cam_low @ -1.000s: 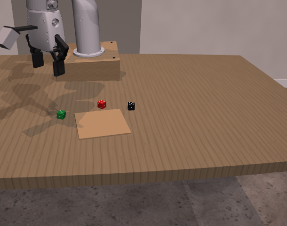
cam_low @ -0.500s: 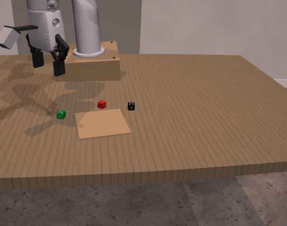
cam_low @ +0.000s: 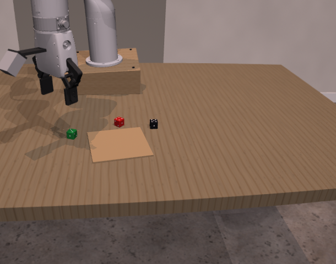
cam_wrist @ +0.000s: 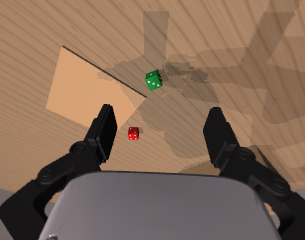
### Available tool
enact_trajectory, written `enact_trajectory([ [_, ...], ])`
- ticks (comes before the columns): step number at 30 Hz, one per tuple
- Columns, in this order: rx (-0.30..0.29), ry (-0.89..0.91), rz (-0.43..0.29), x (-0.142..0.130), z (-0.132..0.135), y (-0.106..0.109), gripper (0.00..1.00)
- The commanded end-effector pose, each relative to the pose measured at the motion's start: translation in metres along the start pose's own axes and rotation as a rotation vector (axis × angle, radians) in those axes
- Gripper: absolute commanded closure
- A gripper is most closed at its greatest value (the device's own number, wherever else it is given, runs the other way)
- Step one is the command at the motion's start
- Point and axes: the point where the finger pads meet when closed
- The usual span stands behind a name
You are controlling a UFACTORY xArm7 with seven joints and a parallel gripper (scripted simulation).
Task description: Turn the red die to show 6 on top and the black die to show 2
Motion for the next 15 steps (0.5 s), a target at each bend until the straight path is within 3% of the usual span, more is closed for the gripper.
enact_trajectory([
  [1, -0.002, -0.001, 0.006, 0.005, -0.001, -0.041, 0.00],
  [7, -0.002, -0.001, 0.006, 0.006, -0.001, -0.068, 0.00],
  [15, -0.002, -0.001, 0.006, 0.006, -0.001, -0.070, 0.00],
])
Point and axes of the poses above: the point where the finger pads meet when closed, its own y axis back along the fingers, its own z axis across the jaws, x = y × z, and after that the axes turned 10 degrees about y, right-handed
